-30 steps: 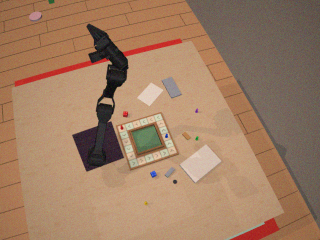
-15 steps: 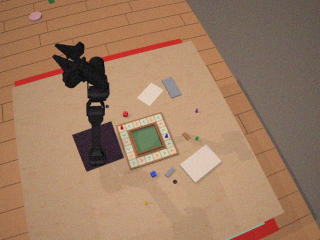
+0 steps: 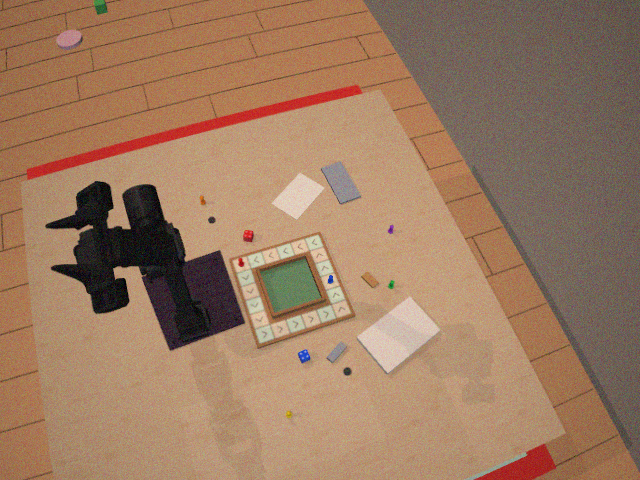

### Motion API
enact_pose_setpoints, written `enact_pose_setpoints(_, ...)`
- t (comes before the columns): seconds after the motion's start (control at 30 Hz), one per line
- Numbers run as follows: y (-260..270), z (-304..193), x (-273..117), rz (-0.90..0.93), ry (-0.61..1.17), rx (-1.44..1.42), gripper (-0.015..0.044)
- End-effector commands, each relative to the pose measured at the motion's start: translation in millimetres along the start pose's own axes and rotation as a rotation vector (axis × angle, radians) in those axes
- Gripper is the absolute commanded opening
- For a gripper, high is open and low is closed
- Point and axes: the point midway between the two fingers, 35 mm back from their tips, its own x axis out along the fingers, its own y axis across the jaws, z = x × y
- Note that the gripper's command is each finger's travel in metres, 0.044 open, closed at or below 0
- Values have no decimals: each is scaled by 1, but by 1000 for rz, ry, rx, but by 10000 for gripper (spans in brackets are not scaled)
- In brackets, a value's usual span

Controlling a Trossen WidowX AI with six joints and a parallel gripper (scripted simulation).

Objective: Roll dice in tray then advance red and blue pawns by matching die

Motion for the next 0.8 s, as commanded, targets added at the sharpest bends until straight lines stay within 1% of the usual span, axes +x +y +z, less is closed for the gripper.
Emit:
enact_pose_setpoints(0.0, -63, 9, 9, -128, 16, -9, 275)
enact_pose_setpoints(0.2, -161, 19, 7, -356, 25, -50, 275)
enact_pose_setpoints(0.3, -169, 18, 3, -379, 60, -103, 275)
enact_pose_setpoints(0.37, -192, 18, -3, -438, 89, -140, 275)
enact_pose_setpoints(0.53, -275, 19, -32, -649, 128, -157, 275)
enact_pose_setpoints(0.67, -308, 13, -53, -734, 213, -230, 275)
enact_pose_setpoints(0.77, -347, 9, -80, -849, 249, -230, 275)
